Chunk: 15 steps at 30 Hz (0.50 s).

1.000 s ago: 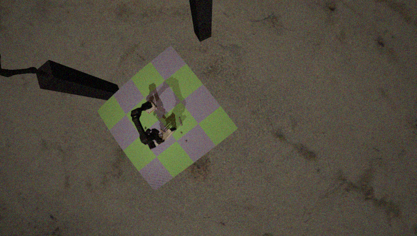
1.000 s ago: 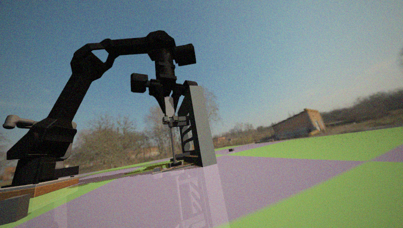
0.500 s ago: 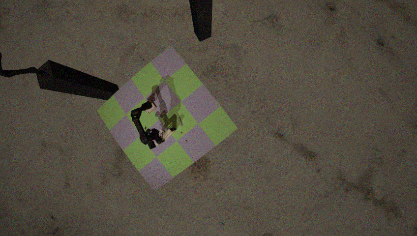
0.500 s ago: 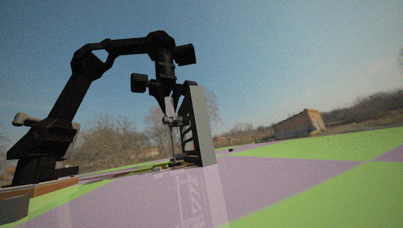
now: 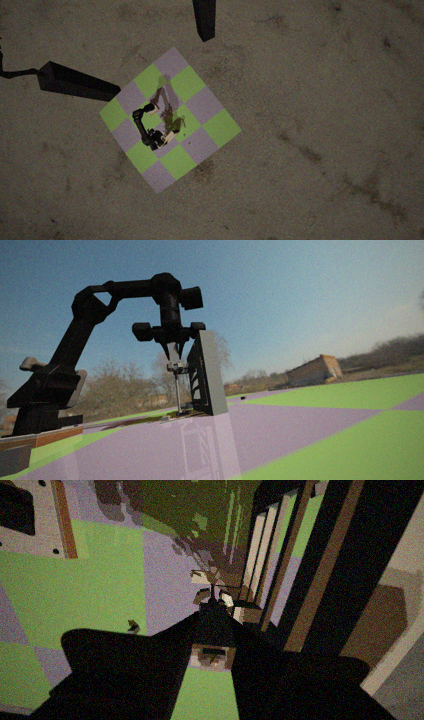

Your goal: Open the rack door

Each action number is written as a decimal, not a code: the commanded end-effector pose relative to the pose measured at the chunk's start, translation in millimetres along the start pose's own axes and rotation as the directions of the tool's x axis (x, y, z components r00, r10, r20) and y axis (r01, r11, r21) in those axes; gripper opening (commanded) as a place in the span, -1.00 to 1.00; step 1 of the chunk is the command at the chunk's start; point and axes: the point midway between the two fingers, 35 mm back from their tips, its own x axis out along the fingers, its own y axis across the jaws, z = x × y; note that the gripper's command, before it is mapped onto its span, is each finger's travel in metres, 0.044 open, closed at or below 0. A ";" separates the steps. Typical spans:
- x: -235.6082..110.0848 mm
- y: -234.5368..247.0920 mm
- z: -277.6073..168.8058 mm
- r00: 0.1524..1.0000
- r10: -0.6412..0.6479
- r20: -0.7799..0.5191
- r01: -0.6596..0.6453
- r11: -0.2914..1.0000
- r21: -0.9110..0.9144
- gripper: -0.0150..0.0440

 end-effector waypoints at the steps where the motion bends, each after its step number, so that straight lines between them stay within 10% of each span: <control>1: 0.3 5.0 2.5 1.000 0.000 0.002 0.000 0.995 0.095 -0.42; 15: 0.6 27.1 13.2 1.000 0.001 0.003 -0.002 0.932 0.362 -0.42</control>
